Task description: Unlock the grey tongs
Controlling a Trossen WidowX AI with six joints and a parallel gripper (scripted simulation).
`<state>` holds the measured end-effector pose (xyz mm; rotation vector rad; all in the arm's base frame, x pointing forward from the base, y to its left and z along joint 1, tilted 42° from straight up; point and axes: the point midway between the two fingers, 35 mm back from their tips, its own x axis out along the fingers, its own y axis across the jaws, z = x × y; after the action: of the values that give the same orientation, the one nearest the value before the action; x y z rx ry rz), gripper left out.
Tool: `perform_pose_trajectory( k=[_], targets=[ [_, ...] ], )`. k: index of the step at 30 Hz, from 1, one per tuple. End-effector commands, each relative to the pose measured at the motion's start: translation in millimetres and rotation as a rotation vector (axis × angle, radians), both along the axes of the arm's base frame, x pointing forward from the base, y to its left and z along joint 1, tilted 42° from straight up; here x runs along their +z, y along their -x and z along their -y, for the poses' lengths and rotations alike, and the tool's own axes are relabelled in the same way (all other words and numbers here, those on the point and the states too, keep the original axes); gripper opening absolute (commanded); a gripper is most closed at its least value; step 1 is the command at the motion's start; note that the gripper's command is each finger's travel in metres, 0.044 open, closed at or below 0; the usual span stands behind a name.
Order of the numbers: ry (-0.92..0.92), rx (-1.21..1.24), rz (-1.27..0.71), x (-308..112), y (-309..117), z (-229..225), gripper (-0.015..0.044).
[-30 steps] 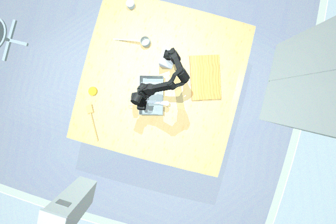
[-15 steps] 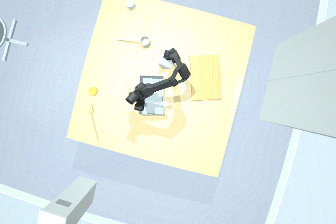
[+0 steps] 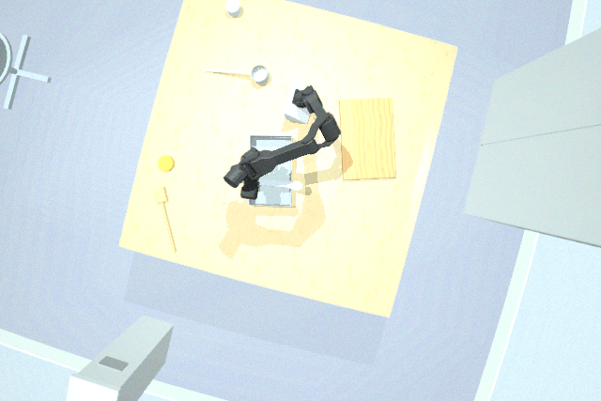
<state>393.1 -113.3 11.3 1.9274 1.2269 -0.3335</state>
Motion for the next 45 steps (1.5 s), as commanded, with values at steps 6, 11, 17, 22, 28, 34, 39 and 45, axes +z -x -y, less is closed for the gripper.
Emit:
perform_pose_trajectory(
  k=[6,11,17,22,28,34,39,45],
  targets=[
    [0.051,0.073,-0.034,-3.0,-6.3,3.3,-0.0150],
    [0.077,0.125,-0.060,-4.8,-8.2,3.9,-0.0150],
    [0.104,0.193,-0.090,-6.1,-9.4,4.1,-0.0150],
    [0.124,0.253,-0.114,-6.5,-9.5,3.9,-0.0150],
    [0.143,0.330,-0.142,-6.1,-8.5,3.1,-0.0150],
    [0.157,0.410,-0.168,-4.7,-6.5,2.0,-0.0150],
    [0.165,0.481,-0.188,-2.7,-4.0,0.9,-0.0150],
    [0.167,0.502,-0.194,-2.0,-3.1,0.5,-0.0150]
  ],
)
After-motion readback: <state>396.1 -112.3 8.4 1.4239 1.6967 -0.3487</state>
